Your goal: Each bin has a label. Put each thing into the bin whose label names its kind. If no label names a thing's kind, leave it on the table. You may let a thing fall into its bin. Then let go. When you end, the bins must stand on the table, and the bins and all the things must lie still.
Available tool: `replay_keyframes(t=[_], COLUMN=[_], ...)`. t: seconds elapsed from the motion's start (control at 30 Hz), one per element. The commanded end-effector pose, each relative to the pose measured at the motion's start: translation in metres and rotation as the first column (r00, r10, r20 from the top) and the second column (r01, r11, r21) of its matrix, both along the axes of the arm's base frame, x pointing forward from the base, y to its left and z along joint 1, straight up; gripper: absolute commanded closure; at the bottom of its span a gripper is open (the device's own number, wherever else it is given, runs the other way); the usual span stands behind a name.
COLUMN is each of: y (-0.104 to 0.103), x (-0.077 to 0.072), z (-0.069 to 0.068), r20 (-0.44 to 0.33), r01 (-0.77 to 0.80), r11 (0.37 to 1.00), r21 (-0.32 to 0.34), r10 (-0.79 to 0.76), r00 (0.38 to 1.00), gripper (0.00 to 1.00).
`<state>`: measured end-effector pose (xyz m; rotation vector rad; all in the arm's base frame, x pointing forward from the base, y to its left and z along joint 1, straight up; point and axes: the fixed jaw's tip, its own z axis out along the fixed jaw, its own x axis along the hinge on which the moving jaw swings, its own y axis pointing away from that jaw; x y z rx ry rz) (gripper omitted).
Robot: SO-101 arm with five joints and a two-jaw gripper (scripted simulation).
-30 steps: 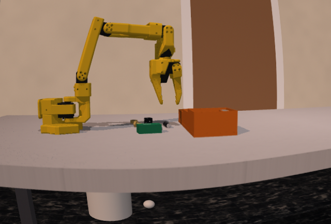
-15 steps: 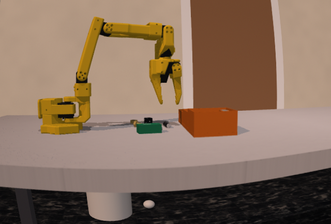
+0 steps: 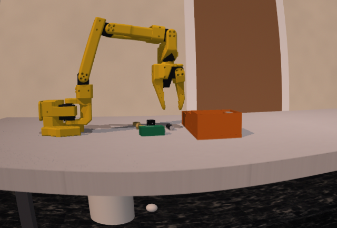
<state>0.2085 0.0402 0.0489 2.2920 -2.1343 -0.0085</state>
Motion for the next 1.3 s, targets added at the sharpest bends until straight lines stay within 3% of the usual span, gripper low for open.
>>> replay_keyframes(t=[0.0, 0.6, 1.27], y=[-0.001, 0.0, -0.001], x=[0.006, 0.006, 0.005], z=[0.0, -0.028, -0.039], r20=[0.048, 0.048, 0.034], r01=[0.0, 0.0, 0.001], r11=[1.0, 1.0, 1.0], r21=[0.01, 0.01, 0.008], r10=[-0.001, -0.001, -0.001], r00=[0.999, 0.999, 0.999], gripper=[0.81, 0.81, 0.81])
